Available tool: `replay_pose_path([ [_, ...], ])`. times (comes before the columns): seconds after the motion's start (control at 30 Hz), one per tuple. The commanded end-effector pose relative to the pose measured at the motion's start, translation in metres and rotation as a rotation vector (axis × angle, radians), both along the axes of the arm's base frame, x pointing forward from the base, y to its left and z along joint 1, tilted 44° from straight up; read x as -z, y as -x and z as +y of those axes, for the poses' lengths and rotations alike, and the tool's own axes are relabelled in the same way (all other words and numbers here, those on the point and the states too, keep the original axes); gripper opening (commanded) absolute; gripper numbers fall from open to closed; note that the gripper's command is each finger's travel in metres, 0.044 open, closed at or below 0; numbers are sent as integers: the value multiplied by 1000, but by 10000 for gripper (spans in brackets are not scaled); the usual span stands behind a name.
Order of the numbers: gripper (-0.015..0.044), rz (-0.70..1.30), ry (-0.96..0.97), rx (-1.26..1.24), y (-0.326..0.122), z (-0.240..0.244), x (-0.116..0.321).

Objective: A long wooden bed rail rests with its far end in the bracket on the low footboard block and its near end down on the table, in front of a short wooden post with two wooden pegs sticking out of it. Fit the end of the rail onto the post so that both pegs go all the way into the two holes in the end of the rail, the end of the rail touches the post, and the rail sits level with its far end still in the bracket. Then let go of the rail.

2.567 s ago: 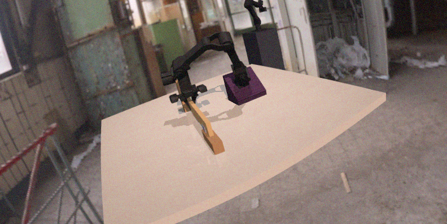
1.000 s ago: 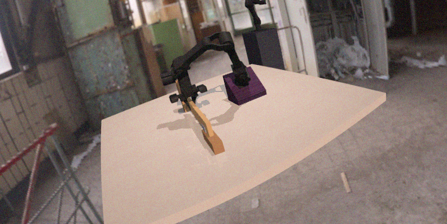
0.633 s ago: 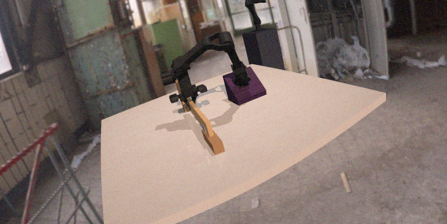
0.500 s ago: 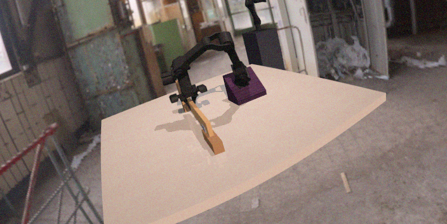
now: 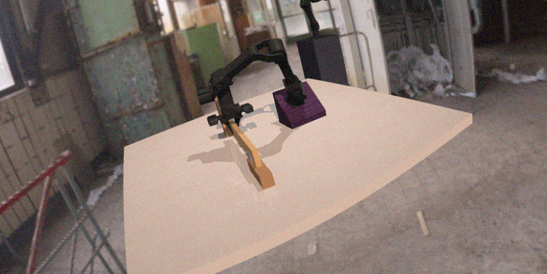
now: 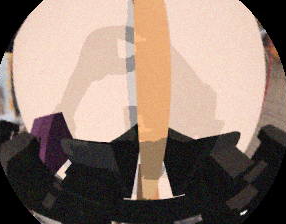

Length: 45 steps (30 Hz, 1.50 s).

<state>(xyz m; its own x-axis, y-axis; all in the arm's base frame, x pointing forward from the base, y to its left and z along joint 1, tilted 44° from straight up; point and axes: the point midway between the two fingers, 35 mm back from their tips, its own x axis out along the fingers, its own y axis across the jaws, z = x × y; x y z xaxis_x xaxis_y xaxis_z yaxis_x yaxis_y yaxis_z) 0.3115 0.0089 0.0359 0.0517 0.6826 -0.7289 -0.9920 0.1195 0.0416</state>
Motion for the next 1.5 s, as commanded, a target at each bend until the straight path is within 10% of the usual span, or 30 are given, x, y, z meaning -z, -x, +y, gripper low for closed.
replay_pose_path([
  [0.0, 0, -5, -3, 4, -1, 1, -2],
  [1.47, 0, -5, -3, 4, -1, 0, -2],
])
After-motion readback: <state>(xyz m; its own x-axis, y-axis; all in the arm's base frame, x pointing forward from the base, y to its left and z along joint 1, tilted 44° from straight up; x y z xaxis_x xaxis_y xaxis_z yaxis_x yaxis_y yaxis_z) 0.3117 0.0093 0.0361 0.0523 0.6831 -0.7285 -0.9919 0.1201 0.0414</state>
